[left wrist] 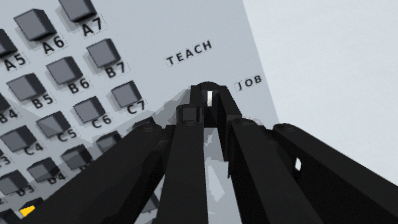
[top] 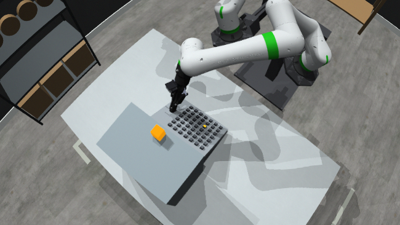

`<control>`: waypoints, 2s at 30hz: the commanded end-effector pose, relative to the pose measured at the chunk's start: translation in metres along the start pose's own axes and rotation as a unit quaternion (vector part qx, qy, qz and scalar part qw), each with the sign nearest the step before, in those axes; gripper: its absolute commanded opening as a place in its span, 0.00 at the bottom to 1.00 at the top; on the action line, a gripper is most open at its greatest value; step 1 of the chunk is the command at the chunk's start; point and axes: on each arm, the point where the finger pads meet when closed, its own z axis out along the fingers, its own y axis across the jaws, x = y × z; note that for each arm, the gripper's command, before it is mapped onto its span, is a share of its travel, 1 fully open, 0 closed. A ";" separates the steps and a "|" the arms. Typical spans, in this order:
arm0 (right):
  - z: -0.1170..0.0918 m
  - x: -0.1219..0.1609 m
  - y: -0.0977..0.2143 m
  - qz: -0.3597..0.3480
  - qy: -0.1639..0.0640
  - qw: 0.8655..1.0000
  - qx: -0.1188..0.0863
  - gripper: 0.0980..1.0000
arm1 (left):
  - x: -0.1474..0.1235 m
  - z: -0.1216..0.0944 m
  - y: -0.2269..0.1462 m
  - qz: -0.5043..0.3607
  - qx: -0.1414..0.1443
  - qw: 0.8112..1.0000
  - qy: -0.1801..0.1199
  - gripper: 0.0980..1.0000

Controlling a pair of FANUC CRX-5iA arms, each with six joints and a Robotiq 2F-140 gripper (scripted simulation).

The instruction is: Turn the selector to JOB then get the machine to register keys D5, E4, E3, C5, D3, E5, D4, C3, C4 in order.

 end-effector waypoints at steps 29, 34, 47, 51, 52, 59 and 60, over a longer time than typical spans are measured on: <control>-0.001 0.000 0.000 0.000 0.001 1.000 0.000 1.00 | 0.001 -0.001 0.000 0.429 -0.001 0.903 0.000 0.00; -0.001 0.000 0.000 0.000 0.001 1.000 0.000 1.00 | 0.001 -0.001 0.000 0.483 -0.001 0.876 0.000 0.00; -0.001 0.000 0.000 0.000 0.001 1.000 0.000 1.00 | 0.001 -0.001 0.000 0.557 -0.001 0.831 0.001 0.00; -0.001 0.000 0.000 0.000 0.001 1.000 0.000 1.00 | 0.001 -0.001 0.000 0.569 -0.001 0.823 0.001 0.00; -0.001 0.000 0.000 0.000 0.001 1.000 0.000 1.00 | 0.001 -0.001 0.000 0.571 -0.001 0.821 0.001 0.00; -0.001 0.000 0.000 0.000 0.001 1.000 0.000 1.00 | 0.001 -0.001 0.000 0.576 -0.001 0.817 0.001 0.00; -0.001 0.000 0.000 0.000 0.001 1.000 0.000 1.00 | 0.001 -0.001 0.000 0.576 -0.001 0.817 0.001 0.00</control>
